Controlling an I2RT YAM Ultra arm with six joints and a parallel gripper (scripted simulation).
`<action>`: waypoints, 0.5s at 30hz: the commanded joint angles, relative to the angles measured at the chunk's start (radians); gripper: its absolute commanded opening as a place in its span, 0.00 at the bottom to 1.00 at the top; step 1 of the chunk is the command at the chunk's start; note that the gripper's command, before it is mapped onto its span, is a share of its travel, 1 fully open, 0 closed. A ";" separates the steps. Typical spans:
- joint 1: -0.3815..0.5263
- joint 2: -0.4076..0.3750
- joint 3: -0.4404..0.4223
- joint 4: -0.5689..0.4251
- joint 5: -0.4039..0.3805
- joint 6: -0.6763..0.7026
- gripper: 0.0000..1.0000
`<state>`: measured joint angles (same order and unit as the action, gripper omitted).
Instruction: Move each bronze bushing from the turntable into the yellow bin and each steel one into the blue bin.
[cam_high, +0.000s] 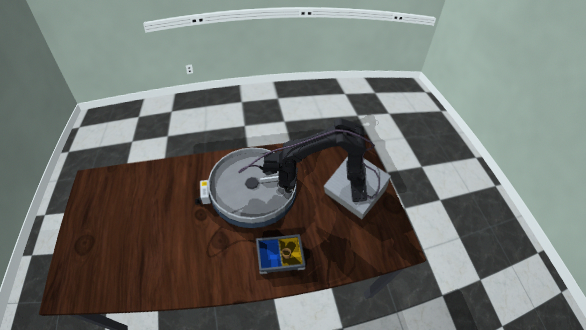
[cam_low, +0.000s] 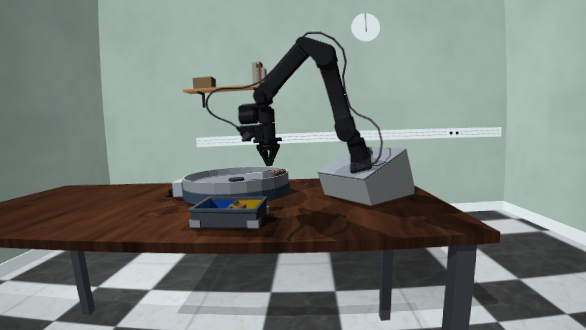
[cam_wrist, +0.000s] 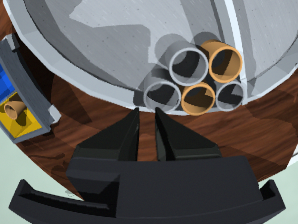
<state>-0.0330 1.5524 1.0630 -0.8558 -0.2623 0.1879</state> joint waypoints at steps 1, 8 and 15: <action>-0.003 -0.002 0.029 0.003 -0.001 0.001 0.14; 0.012 0.018 -0.026 0.032 0.003 0.011 0.14; 0.009 0.008 -0.029 0.107 0.011 0.027 0.14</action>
<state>-0.0105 1.6016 1.0016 -0.7998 -0.2592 0.2020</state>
